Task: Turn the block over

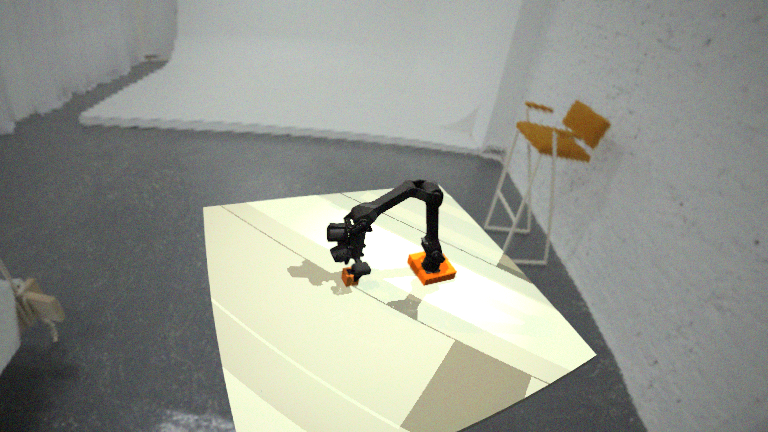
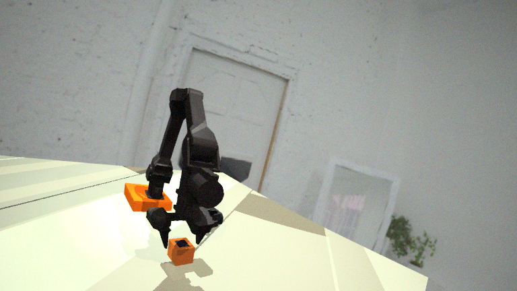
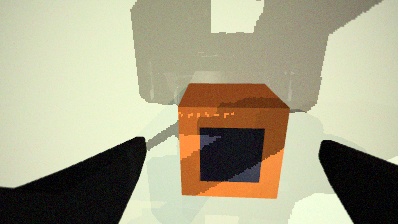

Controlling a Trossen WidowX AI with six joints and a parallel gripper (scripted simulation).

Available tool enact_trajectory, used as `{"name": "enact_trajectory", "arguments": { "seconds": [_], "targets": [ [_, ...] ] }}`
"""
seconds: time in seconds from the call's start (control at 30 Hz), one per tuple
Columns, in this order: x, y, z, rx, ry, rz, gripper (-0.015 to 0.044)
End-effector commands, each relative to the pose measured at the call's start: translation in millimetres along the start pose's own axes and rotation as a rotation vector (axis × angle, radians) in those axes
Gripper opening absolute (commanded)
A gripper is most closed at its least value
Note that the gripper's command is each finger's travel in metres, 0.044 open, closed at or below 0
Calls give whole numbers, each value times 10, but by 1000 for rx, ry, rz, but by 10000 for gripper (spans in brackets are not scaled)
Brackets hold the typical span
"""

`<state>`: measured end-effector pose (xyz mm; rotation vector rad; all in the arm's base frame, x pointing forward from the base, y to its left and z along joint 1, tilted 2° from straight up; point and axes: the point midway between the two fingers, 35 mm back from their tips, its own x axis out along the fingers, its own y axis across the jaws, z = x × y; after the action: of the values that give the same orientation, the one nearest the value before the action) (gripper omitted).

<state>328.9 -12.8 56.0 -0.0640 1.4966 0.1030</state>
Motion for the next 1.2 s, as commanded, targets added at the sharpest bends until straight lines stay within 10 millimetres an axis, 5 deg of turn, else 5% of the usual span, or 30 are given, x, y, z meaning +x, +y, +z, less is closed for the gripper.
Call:
{"name": "enact_trajectory", "arguments": {
  "seconds": [0.0,0.17,0.43,1.07,1.17],
  "targets": [
    [97,10,-19,6,14,6,440],
    [152,11,-23,6,14,6,440],
    [152,11,-23,6,14,6,230],
    [152,11,-23,6,14,6,103],
    [66,10,-18,6,14,6,25]
  ]
}}
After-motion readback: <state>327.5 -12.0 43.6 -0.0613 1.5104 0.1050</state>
